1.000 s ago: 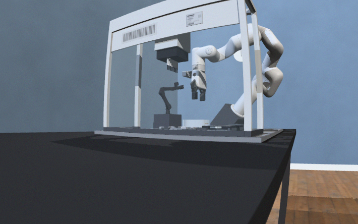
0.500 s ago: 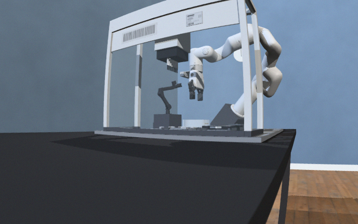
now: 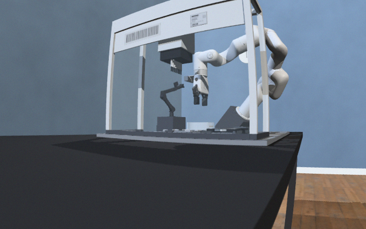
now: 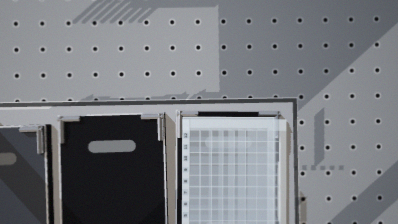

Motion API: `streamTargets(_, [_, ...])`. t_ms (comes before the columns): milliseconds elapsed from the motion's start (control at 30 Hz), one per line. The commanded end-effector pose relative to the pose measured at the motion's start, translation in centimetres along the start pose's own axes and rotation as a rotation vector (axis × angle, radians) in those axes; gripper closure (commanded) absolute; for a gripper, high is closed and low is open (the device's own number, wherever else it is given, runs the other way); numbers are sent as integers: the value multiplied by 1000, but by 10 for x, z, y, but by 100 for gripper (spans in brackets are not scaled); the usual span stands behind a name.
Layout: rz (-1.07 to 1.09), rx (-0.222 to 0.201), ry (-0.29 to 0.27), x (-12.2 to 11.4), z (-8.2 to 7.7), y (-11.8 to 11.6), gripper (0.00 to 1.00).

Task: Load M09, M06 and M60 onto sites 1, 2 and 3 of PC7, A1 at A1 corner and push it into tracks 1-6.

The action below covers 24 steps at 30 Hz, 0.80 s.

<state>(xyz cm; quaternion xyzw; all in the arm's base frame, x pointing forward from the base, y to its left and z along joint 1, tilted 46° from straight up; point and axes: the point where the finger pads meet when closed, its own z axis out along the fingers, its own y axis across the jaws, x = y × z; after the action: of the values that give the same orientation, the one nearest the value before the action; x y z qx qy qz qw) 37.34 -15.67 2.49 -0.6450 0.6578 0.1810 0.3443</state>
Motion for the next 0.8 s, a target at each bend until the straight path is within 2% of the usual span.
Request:
streamTargets(0, [0, 4, 4, 1, 3, -1, 0])
streamTargets(767, [0, 4, 4, 1, 35, -1, 0])
